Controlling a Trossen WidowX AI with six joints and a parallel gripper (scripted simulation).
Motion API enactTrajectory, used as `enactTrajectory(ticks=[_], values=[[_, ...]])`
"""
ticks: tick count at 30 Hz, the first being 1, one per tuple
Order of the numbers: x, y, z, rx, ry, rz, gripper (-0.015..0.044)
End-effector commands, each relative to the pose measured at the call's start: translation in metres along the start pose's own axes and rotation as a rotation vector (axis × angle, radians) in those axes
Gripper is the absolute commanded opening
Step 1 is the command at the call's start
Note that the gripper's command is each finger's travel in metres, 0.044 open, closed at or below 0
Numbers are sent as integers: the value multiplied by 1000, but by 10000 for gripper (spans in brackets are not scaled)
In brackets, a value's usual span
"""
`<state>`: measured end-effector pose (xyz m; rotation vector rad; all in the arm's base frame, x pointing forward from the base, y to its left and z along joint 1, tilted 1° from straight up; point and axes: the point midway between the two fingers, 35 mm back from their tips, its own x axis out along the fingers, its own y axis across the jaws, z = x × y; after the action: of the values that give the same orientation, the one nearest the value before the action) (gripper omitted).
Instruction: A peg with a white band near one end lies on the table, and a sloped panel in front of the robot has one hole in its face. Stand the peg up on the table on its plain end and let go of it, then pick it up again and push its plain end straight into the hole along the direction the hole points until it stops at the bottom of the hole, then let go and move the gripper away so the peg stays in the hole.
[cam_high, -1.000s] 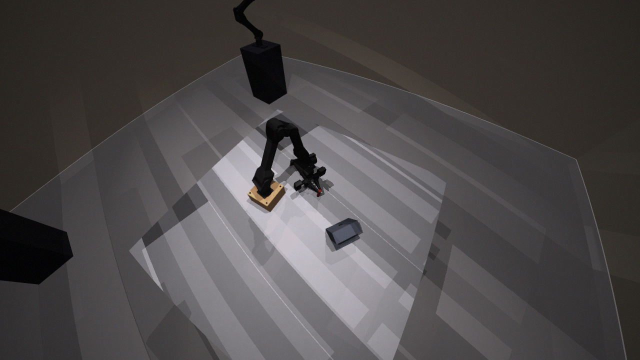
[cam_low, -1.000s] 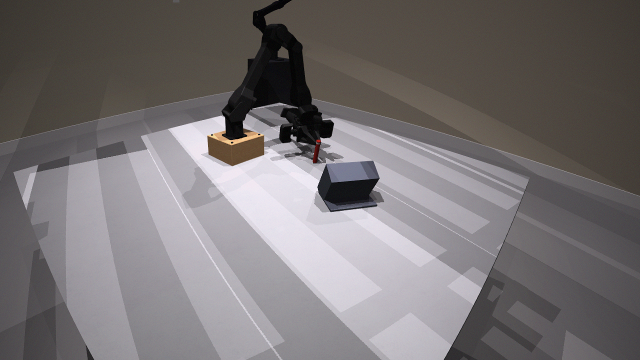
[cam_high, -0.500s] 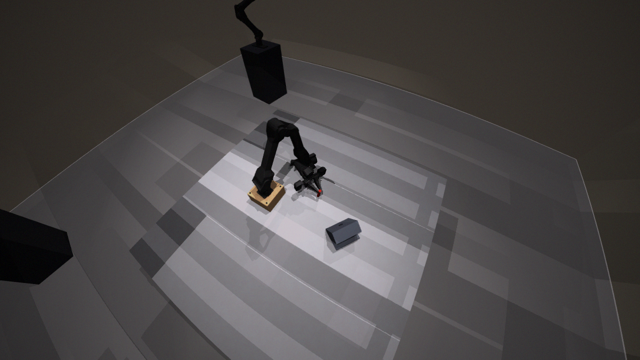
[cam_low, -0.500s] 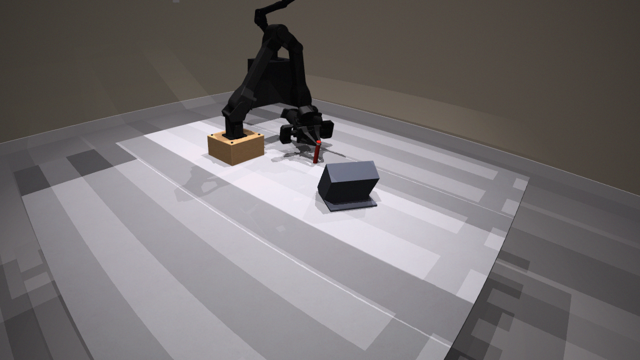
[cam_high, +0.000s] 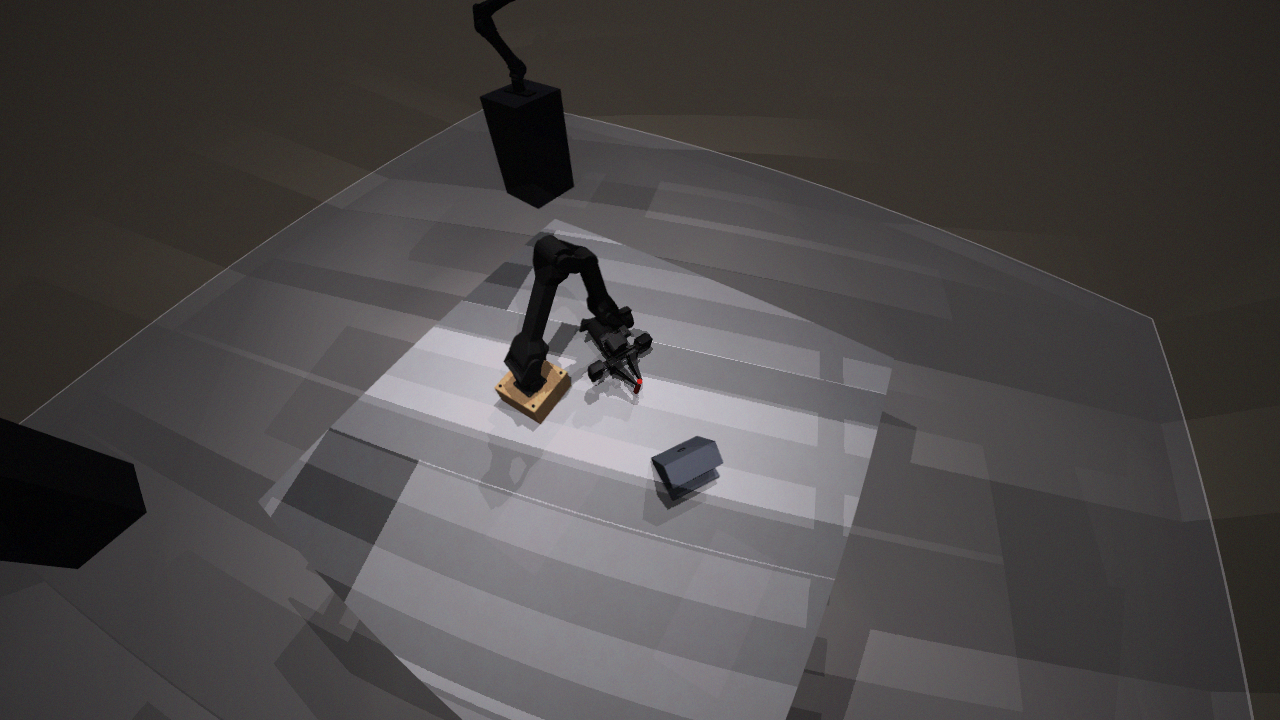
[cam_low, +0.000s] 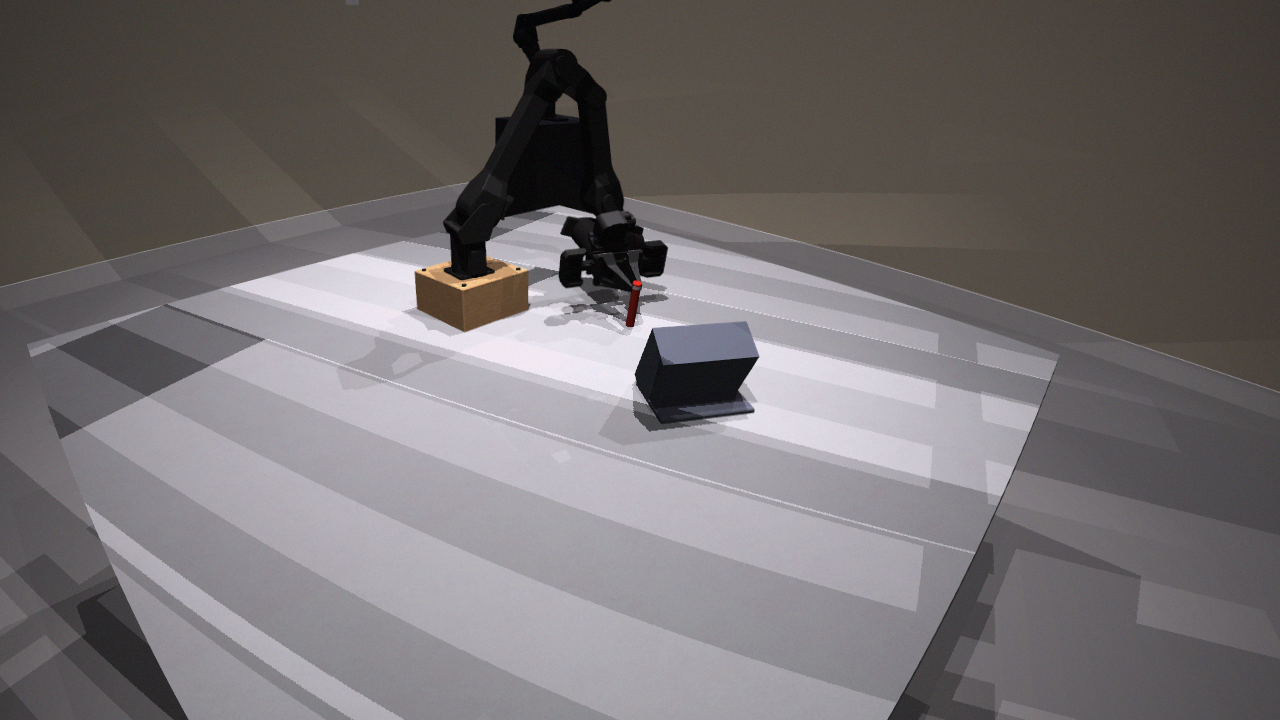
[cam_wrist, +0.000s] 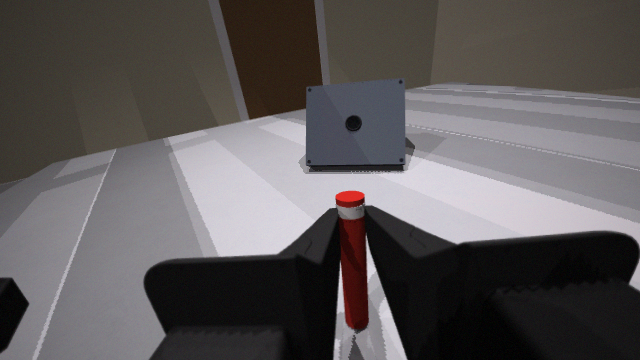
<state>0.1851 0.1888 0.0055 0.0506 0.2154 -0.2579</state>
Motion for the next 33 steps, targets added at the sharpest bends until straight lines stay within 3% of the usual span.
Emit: enactTrajectory(ticks=[1, 33], values=[[-1, 0, -2, 0, 0, 0, 51], [-7, -1, -4, 13, -11, 1, 51]])
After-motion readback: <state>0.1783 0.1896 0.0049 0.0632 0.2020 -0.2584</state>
